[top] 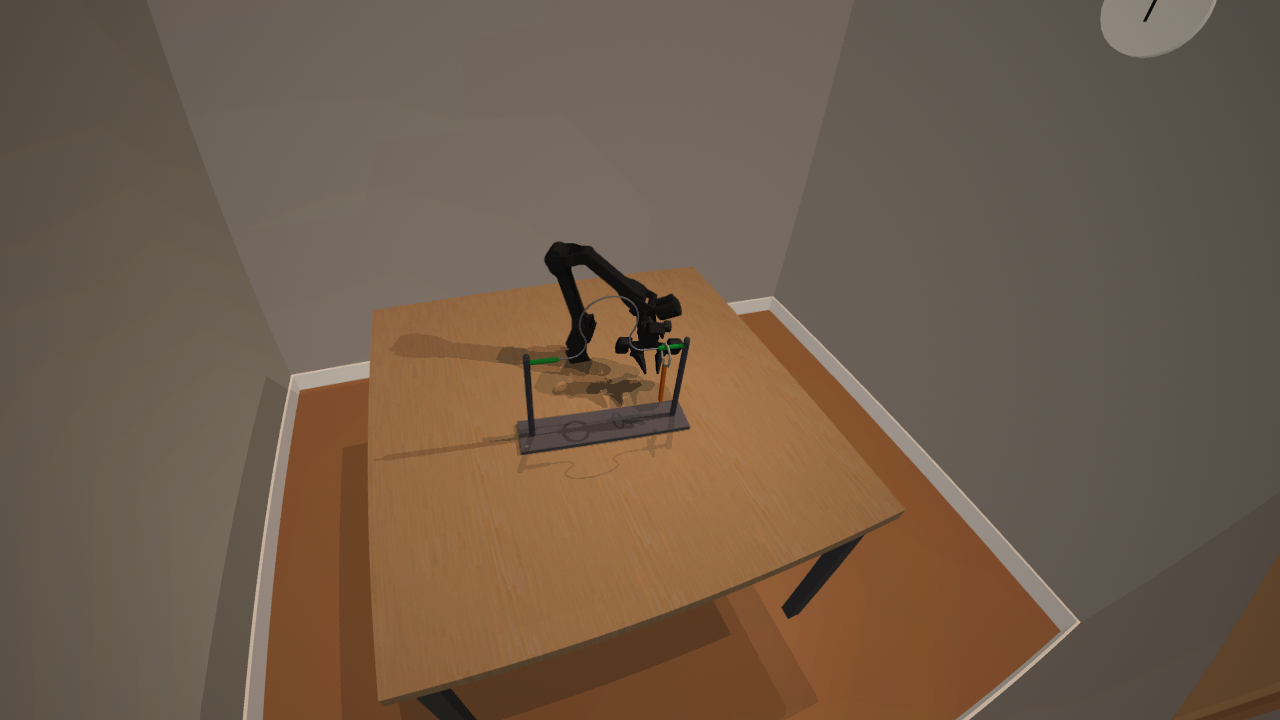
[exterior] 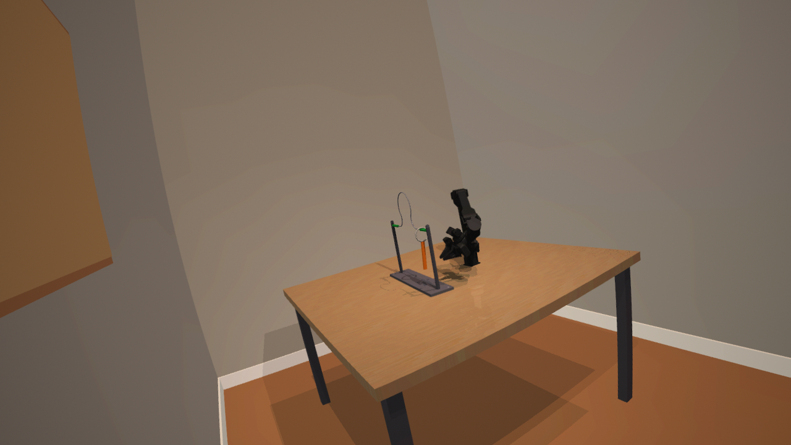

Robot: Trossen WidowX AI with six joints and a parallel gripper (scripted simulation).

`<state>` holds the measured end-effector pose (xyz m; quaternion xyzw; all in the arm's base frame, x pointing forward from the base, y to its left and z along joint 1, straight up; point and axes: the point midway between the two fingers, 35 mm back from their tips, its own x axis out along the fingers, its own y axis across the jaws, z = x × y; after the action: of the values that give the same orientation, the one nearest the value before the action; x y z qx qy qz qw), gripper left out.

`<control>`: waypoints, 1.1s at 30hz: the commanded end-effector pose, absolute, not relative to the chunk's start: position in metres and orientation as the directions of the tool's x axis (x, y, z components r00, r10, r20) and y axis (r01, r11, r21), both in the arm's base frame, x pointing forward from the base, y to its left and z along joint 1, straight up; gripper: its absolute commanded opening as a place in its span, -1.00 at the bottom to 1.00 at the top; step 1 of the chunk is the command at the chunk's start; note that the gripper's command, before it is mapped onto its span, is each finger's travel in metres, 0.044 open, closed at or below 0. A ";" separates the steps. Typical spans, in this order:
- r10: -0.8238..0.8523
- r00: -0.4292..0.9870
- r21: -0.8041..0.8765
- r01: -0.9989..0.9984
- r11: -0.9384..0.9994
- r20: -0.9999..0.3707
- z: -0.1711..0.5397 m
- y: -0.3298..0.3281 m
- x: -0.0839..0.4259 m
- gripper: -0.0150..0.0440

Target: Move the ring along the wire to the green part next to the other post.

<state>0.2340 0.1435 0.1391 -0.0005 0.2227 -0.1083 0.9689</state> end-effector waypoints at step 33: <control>-0.208 0.878 -0.044 0.210 0.977 -0.432 0.162 0.154 0.190 0.85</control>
<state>0.2047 0.1480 0.1472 0.0000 0.2322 -0.1094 0.9665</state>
